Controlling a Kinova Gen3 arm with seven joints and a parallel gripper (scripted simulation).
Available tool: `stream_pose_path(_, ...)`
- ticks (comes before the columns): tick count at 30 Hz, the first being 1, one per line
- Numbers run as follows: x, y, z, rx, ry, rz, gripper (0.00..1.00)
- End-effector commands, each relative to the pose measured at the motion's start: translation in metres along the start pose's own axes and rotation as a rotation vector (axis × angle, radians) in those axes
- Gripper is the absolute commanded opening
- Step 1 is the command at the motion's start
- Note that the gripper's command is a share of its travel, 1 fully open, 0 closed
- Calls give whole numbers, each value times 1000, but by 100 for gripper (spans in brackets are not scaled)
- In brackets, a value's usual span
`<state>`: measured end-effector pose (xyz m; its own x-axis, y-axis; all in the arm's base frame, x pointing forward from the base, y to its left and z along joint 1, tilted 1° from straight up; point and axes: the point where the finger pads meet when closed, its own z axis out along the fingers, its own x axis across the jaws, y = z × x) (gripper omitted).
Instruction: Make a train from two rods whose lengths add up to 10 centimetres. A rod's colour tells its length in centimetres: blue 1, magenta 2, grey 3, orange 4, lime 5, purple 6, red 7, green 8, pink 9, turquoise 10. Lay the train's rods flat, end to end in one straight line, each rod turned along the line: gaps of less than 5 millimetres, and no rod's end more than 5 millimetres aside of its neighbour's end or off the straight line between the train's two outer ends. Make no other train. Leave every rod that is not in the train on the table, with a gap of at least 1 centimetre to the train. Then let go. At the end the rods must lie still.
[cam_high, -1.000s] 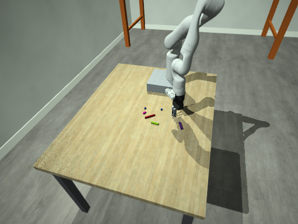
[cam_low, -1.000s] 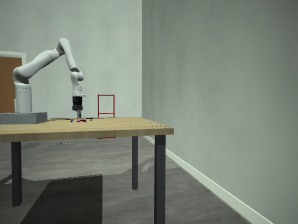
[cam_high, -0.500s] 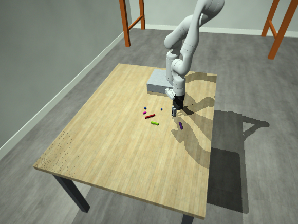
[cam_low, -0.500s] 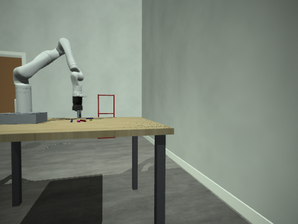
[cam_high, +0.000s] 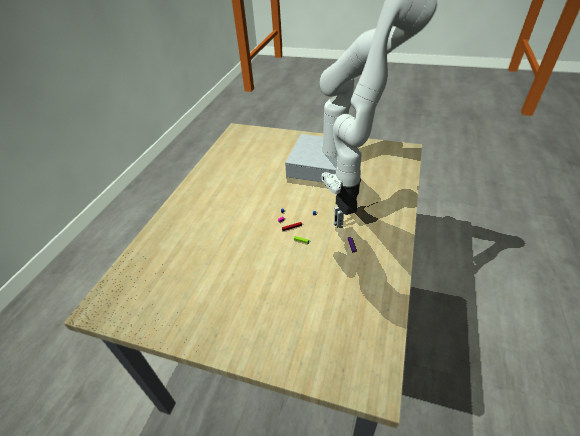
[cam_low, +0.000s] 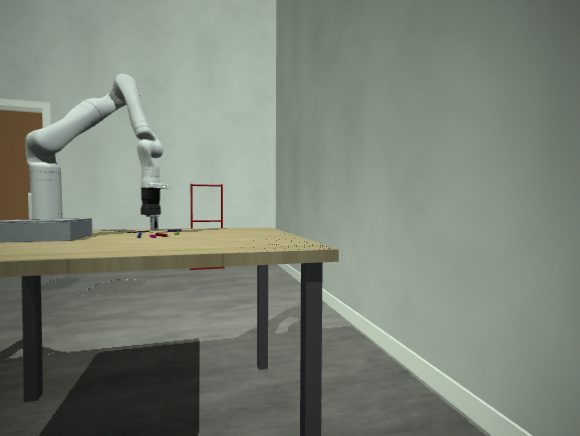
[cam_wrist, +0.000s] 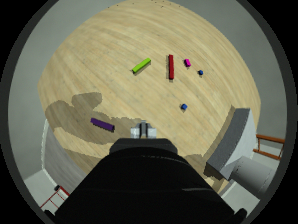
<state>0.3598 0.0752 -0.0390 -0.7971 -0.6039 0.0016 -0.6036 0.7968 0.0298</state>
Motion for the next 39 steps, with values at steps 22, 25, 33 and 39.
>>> stream_pose_path(22, -3, -1, 0, 5, -4, 6, 24)
stream_pose_path(25, -3, -1, 0, 5, -4, 6, 24)
stream_pose_path(33, -3, -1, 0, 5, -4, 6, 24)
stream_pose_path(39, -4, -1, 0, 5, -4, 7, 24)
